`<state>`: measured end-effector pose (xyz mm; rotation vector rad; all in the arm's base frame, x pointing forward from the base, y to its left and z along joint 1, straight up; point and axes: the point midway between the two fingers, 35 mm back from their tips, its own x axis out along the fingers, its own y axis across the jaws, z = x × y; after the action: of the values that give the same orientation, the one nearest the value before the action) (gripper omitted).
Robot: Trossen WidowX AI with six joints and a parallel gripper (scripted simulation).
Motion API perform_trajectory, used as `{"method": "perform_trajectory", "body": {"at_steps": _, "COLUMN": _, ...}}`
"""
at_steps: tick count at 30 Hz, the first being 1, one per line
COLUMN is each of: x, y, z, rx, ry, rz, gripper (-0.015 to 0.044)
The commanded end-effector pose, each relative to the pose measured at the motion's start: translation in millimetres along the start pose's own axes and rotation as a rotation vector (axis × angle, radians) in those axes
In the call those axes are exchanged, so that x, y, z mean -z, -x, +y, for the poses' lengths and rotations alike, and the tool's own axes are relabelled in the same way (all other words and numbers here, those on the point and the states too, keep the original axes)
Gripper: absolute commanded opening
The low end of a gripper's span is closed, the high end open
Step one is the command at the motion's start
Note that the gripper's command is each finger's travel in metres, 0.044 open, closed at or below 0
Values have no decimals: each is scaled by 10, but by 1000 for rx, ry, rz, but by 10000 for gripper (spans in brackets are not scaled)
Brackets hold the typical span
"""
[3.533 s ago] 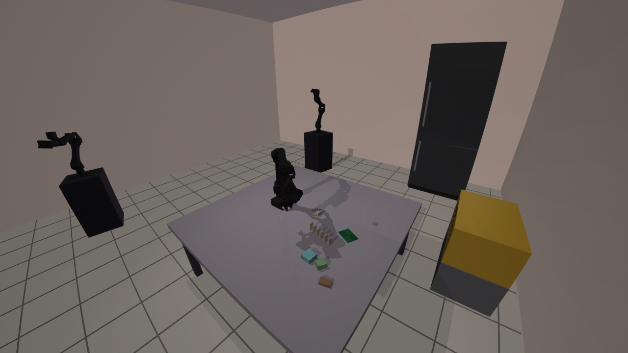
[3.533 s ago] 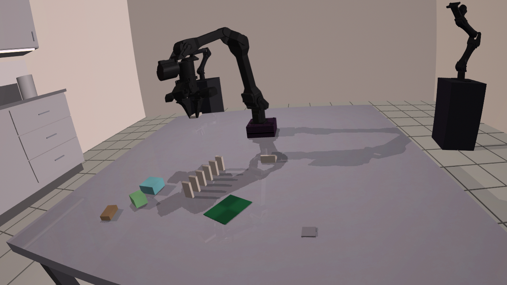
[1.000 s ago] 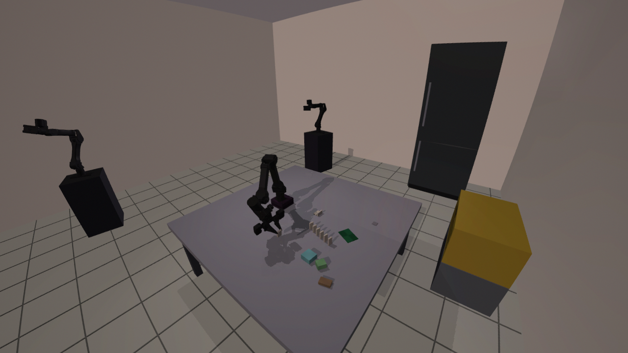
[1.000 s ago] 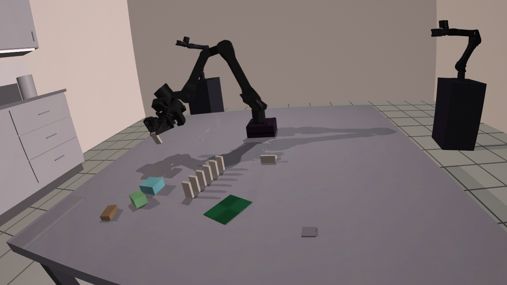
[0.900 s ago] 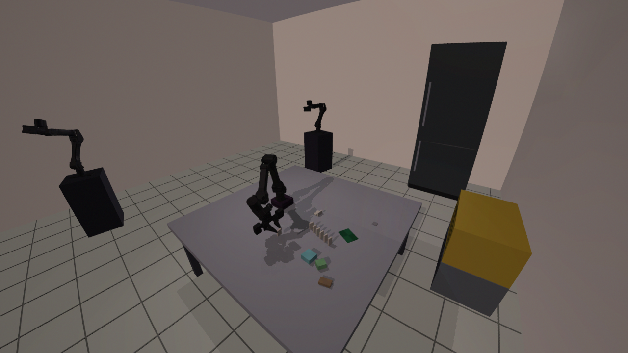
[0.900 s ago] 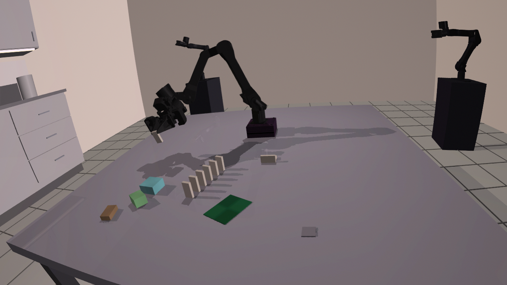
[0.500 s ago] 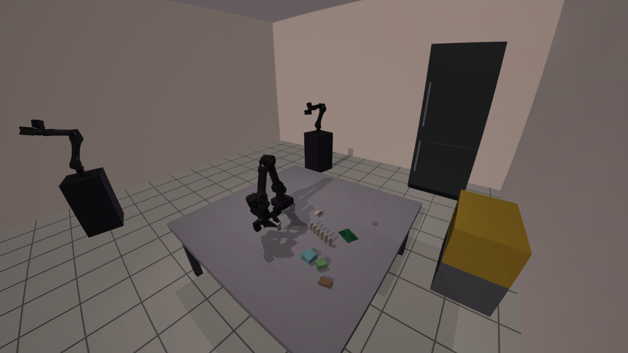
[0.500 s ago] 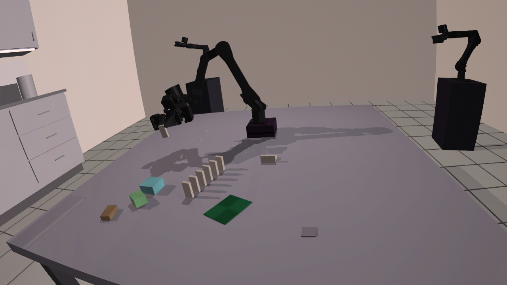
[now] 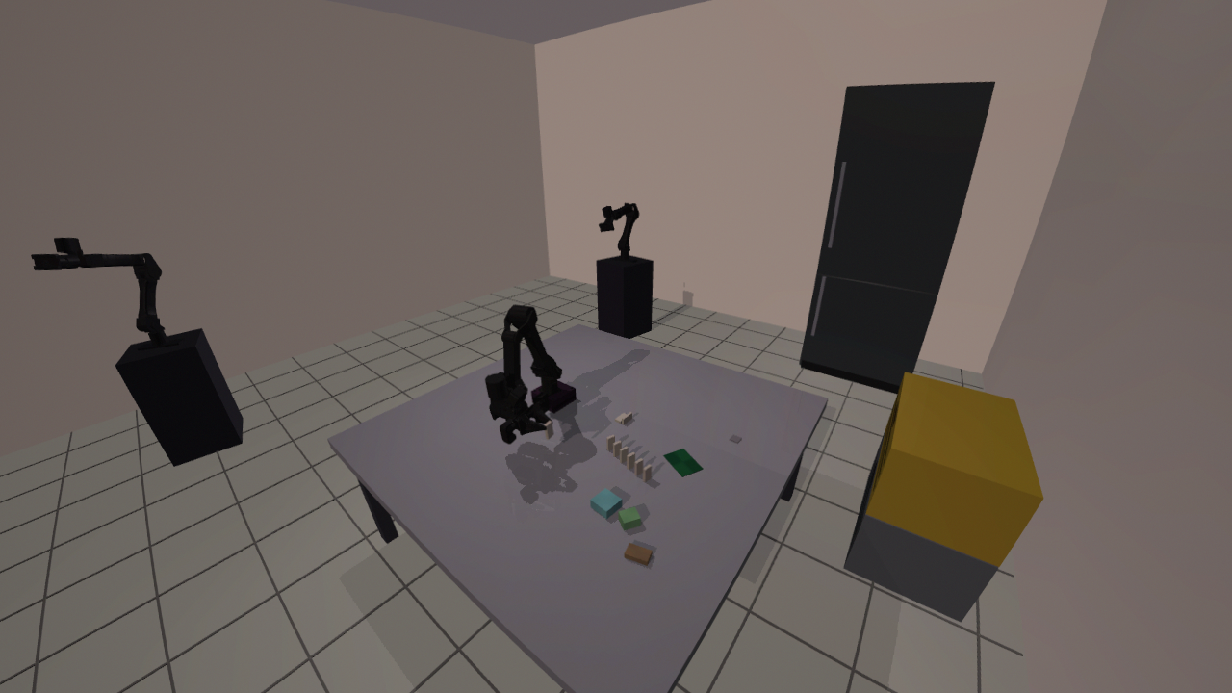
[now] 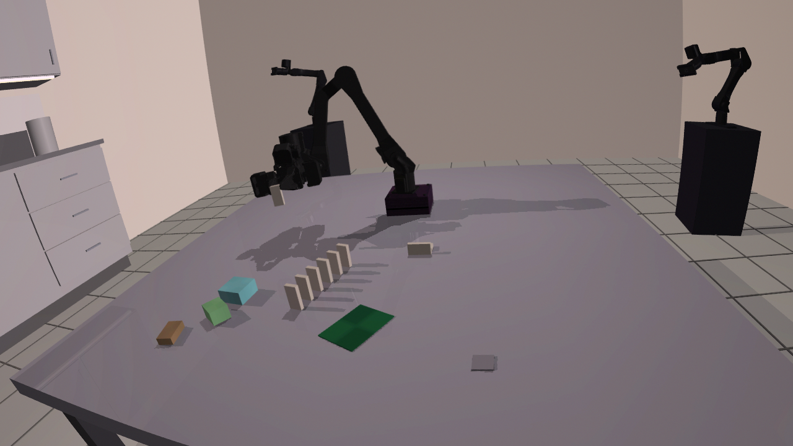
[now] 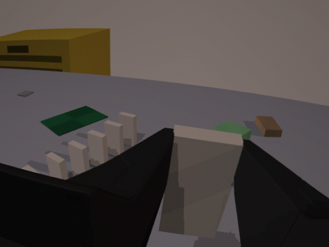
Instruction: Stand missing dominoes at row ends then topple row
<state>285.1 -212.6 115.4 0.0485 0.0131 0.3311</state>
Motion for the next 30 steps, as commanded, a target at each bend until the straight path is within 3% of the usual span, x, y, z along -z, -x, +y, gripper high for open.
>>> {"method": "perform_trajectory", "body": {"at_steps": 1, "x": 21, "y": 94, "z": 160, "rx": -42, "ry": 14, "rz": -7, "gripper": 107}}
{"method": "perform_trajectory", "body": {"at_steps": 23, "x": 42, "y": 166, "z": 295, "rx": -76, "ry": 34, "rz": -7, "gripper": 107}}
{"method": "perform_trajectory", "body": {"at_steps": 30, "x": 255, "y": 151, "z": 244, "rx": -76, "ry": 34, "rz": -3, "gripper": 107}}
